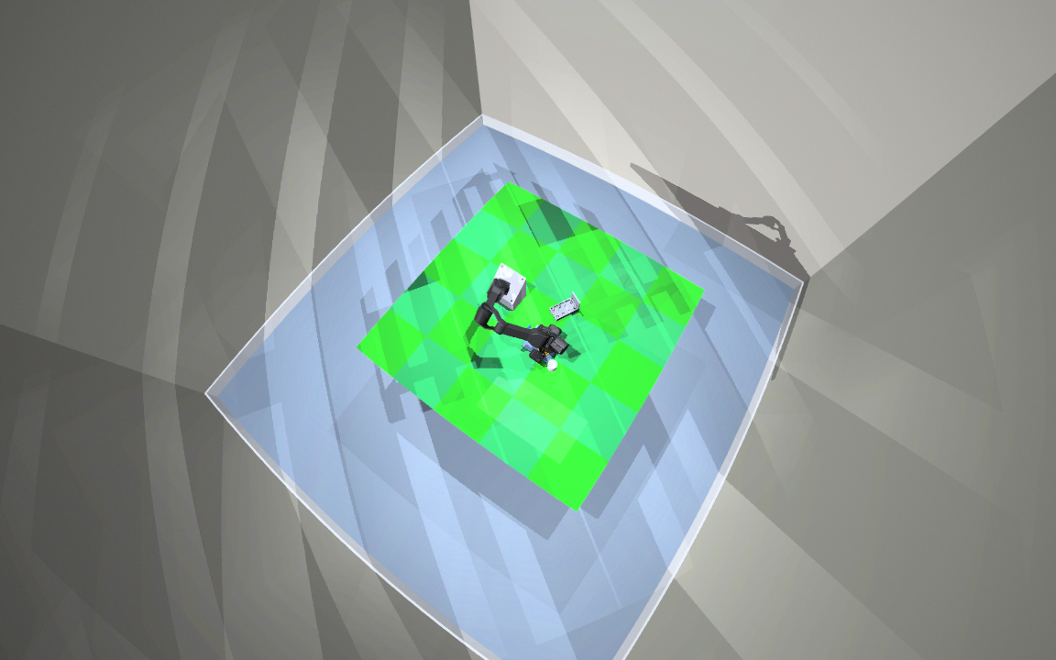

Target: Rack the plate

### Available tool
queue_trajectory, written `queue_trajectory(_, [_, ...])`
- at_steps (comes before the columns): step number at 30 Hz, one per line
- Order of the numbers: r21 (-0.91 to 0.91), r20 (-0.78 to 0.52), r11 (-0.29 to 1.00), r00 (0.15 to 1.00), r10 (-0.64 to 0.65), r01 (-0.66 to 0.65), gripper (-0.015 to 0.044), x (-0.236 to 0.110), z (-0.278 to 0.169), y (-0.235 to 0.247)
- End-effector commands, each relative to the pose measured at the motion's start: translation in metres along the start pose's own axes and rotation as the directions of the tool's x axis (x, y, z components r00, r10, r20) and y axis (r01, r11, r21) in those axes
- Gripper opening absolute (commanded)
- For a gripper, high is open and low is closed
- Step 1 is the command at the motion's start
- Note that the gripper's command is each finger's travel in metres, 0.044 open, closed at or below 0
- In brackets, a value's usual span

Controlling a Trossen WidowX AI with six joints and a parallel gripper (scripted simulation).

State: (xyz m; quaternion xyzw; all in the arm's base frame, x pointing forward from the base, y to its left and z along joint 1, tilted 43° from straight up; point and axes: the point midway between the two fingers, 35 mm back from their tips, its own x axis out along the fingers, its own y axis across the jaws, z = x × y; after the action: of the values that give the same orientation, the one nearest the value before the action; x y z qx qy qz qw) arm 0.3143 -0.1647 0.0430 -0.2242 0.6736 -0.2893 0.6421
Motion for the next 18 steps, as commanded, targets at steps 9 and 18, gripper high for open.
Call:
queue_trajectory(9, [-0.007,-0.001,1.0,1.0,-0.005,0.005,0.0349,0.0079,-0.0011,-0.0003])
queue_trajectory(18, [-0.007,-0.001,1.0,1.0,-0.005,0.005,0.0315,0.0079,-0.0011,-0.0003])
